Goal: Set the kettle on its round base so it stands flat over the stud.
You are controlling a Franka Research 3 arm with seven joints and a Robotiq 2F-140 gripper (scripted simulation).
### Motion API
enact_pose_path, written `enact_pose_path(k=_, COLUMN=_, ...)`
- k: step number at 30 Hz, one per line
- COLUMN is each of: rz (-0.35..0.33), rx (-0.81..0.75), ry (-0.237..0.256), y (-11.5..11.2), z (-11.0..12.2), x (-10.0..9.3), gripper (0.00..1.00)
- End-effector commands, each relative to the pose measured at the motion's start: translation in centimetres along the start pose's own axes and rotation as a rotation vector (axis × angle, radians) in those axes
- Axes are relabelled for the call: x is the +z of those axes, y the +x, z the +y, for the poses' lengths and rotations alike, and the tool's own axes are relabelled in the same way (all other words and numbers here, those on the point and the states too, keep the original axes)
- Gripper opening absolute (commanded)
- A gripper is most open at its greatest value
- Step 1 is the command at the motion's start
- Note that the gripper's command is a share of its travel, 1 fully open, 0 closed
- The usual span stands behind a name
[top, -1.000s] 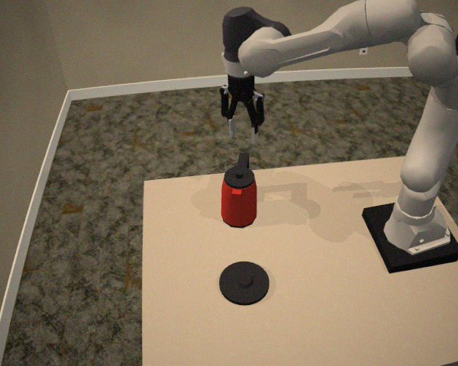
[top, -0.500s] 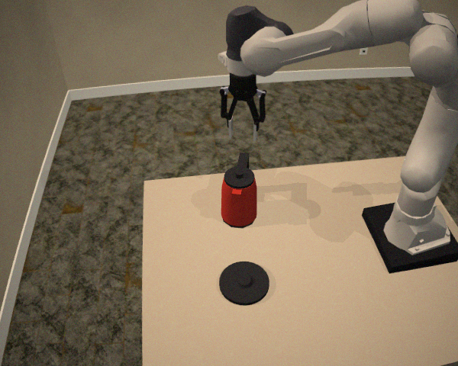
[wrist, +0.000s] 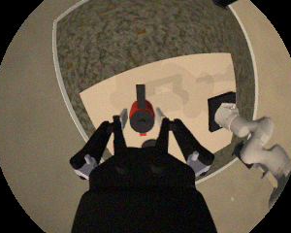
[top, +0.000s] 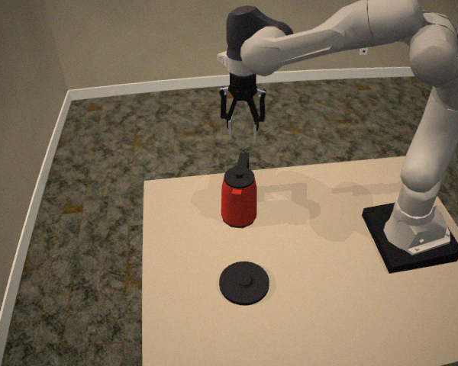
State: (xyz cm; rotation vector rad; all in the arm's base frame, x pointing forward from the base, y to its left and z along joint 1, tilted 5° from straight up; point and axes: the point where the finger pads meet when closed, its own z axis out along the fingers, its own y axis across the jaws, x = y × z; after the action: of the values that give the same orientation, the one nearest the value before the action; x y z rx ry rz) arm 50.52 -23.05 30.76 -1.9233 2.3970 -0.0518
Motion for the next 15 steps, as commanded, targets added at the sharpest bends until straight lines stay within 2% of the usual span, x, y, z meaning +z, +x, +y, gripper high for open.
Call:
enact_pose_path(k=1, rz=-0.003, rx=-0.021, ry=0.006, y=0.0, z=-0.1, x=-0.1, gripper=0.47)
enact_pose_path(k=11, rz=-0.003, rx=-0.021, ry=0.006, y=0.0, z=-0.1, x=0.5, gripper=0.47)
enact_pose_path(k=15, rz=-0.003, rx=-0.021, ry=0.006, y=0.0, z=-0.1, x=1.6, gripper=0.47)
